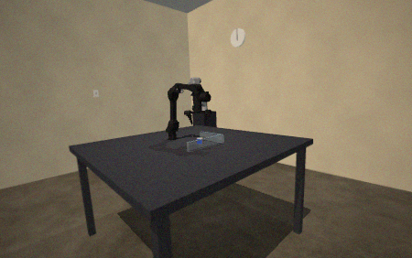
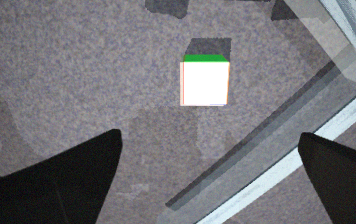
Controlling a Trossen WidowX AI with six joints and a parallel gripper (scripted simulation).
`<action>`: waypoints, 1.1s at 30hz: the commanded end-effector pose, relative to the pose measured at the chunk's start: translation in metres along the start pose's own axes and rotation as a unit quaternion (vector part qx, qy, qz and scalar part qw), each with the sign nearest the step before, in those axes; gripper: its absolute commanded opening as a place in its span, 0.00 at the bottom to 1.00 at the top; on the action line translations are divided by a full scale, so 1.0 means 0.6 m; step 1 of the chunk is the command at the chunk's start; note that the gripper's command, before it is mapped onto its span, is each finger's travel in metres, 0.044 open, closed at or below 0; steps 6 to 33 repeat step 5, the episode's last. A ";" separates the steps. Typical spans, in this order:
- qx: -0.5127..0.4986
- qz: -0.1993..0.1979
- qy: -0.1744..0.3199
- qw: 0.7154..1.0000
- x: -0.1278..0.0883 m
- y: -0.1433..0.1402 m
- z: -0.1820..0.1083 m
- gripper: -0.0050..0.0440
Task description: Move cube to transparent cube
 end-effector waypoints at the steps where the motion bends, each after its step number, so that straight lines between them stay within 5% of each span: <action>1: 0.000 -0.009 0.006 1.000 -0.012 0.002 0.001 1.00; 33: 0.000 -0.009 0.006 1.000 -0.012 0.002 0.001 1.00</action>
Point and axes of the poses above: the point midway between the two fingers, 35 mm back from their tips, its own x axis out along the fingers, its own y axis across the jaws, z = x × y, the point moved 9 cm from there along -x, back along the fingers, and after that the axes turned 6 degrees about x, right-handed, at the moved point
